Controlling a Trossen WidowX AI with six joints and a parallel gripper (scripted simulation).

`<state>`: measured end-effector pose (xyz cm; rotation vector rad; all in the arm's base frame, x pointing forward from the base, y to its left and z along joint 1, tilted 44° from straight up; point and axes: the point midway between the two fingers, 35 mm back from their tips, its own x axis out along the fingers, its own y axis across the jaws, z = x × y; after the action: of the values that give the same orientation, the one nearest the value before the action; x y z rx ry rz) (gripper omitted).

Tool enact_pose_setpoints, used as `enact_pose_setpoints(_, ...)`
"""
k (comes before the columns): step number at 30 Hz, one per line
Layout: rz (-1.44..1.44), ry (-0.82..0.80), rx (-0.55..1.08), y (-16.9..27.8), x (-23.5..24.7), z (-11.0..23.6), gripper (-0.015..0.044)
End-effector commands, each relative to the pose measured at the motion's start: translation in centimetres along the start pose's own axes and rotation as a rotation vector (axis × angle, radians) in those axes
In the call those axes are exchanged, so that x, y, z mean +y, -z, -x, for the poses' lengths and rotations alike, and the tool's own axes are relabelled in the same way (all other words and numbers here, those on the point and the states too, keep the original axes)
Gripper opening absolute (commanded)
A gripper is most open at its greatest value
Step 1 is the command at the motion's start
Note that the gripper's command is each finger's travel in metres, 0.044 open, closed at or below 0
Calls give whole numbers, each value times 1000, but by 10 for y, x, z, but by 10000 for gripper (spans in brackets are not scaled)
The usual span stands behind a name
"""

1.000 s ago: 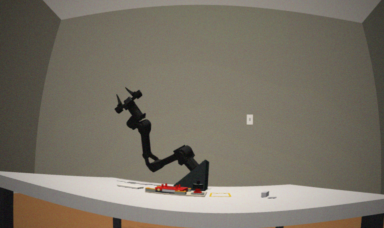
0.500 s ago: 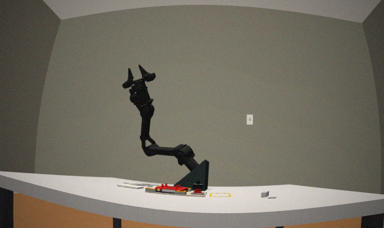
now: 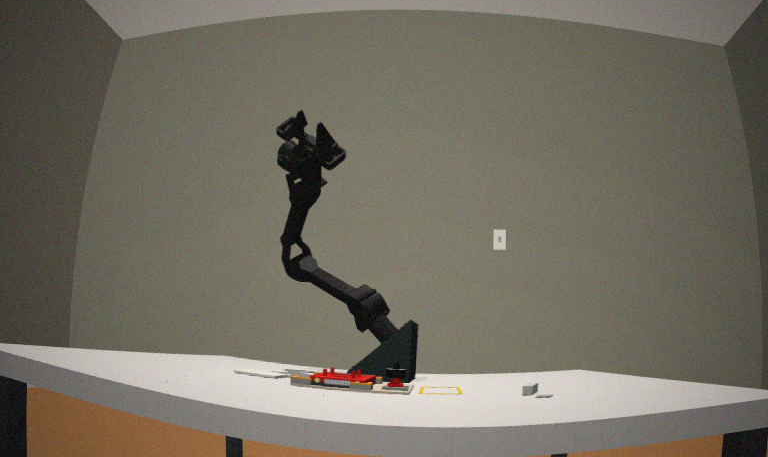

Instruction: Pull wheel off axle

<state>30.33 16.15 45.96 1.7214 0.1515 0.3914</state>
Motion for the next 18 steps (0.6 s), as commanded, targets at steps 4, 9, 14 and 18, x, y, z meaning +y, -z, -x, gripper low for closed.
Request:
enact_pose_setpoints(4,247,261,-90,-23,-75,-41,300)
enact_pose_setpoints(9,437,497,-137,-45,-139,-61,300)
enact_pose_setpoints(14,630,752,-152,-70,-204,-68,300)
enact_pose_setpoints(18,790,979,-135,-94,-256,-64,300)
